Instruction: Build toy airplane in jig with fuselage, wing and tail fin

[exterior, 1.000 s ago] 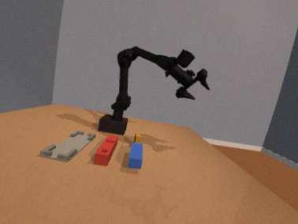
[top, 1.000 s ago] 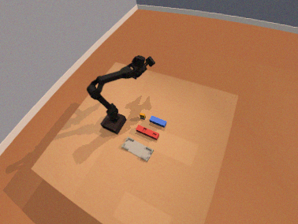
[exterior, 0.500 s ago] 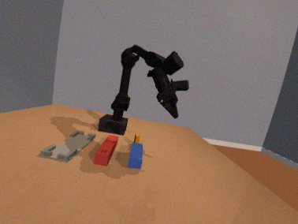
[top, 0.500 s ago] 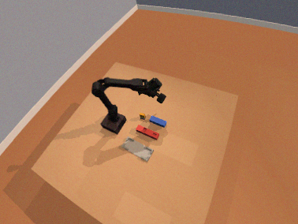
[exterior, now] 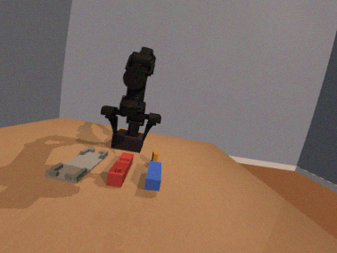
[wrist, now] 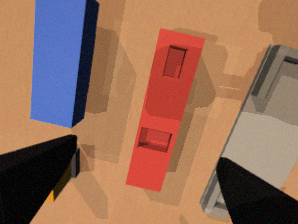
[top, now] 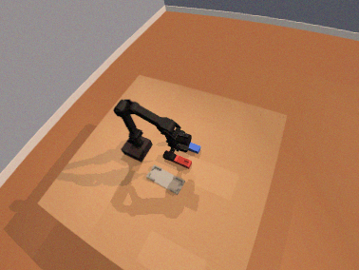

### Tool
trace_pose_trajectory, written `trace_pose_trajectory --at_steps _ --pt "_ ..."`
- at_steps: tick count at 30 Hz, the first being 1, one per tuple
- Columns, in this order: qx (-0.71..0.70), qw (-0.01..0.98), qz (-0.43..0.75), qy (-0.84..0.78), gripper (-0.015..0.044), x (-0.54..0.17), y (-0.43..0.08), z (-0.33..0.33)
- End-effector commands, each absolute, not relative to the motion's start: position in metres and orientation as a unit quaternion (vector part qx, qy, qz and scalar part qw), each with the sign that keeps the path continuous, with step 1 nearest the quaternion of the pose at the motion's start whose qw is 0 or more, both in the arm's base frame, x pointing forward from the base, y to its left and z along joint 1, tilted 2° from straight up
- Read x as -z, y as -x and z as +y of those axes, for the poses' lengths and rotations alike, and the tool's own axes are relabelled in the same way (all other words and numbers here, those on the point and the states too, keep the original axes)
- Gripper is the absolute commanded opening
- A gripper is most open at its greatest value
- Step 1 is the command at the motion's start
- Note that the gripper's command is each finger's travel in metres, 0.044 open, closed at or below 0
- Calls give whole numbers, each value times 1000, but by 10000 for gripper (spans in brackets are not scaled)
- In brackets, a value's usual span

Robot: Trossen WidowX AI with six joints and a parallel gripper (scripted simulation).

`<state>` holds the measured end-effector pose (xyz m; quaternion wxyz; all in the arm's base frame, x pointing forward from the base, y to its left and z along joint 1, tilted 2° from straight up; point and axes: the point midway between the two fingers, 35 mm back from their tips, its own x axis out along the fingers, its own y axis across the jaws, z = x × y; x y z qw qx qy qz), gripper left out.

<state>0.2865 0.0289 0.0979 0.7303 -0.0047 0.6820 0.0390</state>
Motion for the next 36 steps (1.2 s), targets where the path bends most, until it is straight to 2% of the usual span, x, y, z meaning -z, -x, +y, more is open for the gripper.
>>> trace_pose_trajectory --at_steps 1,5,10,36 --pt "-7 717 697 -14 440 -96 -282 19" --pt "-7 717 697 -14 440 -93 -282 19" --pt "-7 717 697 -14 440 -42 -283 21" --pt "-7 717 697 -14 440 -4 -285 22"
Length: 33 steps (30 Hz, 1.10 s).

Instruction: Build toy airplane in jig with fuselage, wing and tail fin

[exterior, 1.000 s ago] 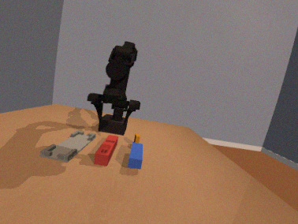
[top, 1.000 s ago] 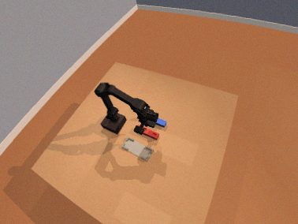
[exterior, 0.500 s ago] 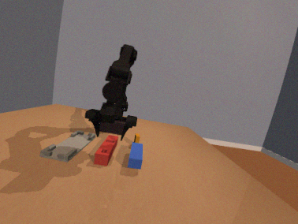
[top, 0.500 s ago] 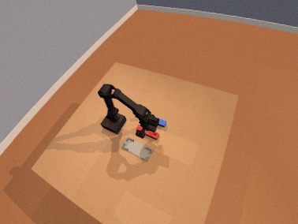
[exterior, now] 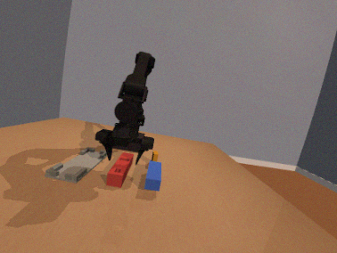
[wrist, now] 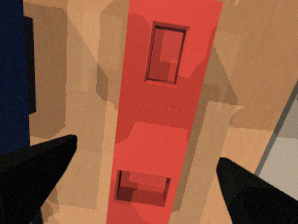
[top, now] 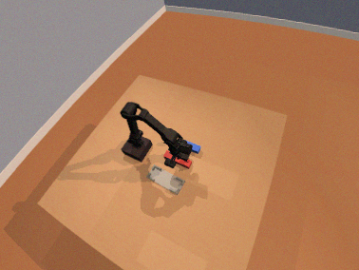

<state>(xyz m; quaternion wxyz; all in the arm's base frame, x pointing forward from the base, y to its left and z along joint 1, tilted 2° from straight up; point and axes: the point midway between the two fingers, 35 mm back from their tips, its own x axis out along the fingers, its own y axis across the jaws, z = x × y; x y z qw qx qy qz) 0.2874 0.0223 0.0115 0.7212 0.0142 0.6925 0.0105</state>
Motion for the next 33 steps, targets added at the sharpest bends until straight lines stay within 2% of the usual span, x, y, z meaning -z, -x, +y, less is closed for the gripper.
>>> trace_pose_trajectory --at_steps 1,18,27,33 --pt "-7 717 697 -14 440 -2 -285 22" --pt "-7 717 697 -14 440 22 -284 23" --pt "-7 717 697 -14 204 22 -284 23" --pt "-7 717 697 -14 164 22 -284 23"
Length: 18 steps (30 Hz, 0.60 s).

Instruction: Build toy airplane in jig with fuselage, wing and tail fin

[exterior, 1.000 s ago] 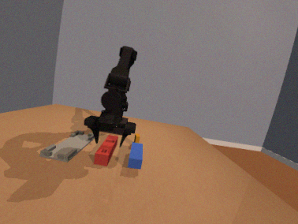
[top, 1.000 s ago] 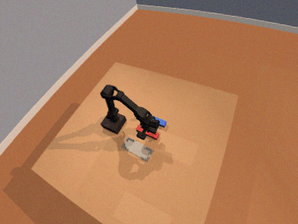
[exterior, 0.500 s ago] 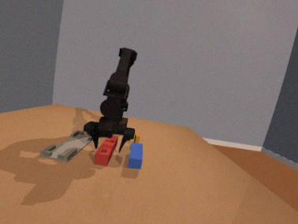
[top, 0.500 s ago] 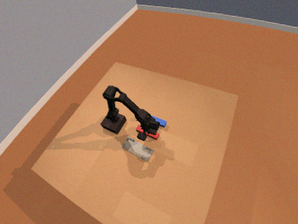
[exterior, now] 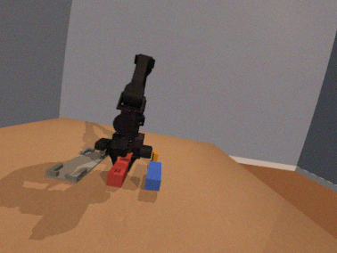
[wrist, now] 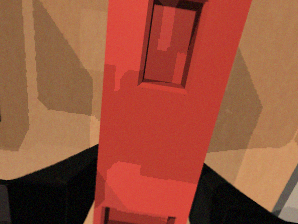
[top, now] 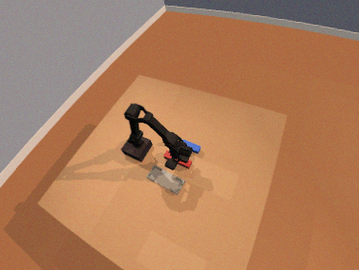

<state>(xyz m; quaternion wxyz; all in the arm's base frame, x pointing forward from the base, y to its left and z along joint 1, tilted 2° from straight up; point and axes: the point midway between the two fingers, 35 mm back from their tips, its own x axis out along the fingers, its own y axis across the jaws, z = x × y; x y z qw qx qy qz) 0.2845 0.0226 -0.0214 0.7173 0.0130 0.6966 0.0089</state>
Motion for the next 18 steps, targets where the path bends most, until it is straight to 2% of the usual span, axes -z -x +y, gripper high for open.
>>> trace_pose_trajectory --at_steps 1,7,18 --pt "-7 717 697 -14 157 22 -284 23" --pt "-7 717 697 -14 0 12 -287 22" --pt "-7 717 697 -14 0 -20 -291 22"
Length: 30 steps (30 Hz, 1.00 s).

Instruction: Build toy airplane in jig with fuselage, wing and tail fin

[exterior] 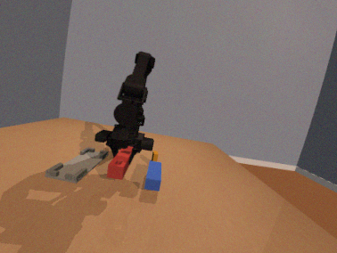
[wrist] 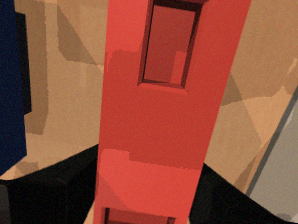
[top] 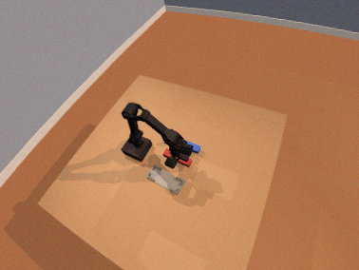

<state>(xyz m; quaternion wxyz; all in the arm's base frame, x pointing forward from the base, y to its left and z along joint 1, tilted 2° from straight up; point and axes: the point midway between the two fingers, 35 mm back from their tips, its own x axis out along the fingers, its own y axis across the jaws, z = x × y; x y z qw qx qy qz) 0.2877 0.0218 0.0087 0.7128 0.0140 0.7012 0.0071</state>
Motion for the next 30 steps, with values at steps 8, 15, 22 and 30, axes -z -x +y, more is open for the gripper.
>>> trace_pose_trajectory --at_steps 8,15,22,30 --pt "-7 717 696 -14 0 -44 -291 21" --pt "-7 717 696 -14 0 -66 -290 20" --pt "-7 717 696 -14 0 -88 -286 19" --pt "-7 717 697 -14 0 -108 -281 19"
